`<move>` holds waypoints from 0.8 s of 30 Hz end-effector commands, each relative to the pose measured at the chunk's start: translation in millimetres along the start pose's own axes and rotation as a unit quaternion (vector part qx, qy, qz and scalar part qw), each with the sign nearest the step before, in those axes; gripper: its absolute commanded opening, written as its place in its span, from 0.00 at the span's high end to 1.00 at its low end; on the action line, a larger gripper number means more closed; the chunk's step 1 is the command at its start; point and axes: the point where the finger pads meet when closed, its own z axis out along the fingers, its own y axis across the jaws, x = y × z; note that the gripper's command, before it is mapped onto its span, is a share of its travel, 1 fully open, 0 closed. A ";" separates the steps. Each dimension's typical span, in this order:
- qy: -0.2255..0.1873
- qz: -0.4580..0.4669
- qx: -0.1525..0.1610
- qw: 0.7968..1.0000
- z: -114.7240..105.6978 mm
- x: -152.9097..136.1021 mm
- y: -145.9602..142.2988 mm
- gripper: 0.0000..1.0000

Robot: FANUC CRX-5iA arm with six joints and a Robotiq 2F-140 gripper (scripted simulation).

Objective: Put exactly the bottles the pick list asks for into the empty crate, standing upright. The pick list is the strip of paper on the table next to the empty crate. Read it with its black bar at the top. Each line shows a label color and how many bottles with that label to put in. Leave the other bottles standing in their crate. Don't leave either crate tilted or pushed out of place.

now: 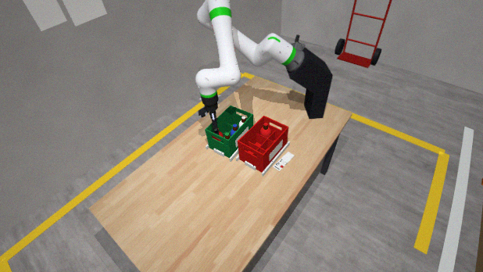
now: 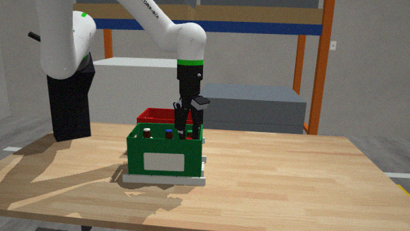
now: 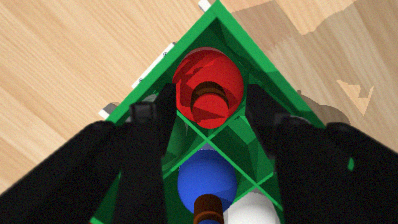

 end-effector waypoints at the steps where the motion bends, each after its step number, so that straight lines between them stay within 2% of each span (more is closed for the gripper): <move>1: 0.001 0.000 0.000 1.000 -0.3 0.6 -0.3 0.56; 8: 0.001 0.000 0.000 1.000 -0.3 0.6 -0.3 0.56; 9: 0.001 0.000 0.000 1.000 -2.5 0.6 -0.3 0.90; 24: 0.001 0.000 0.000 1.000 -2.5 0.6 -0.4 0.90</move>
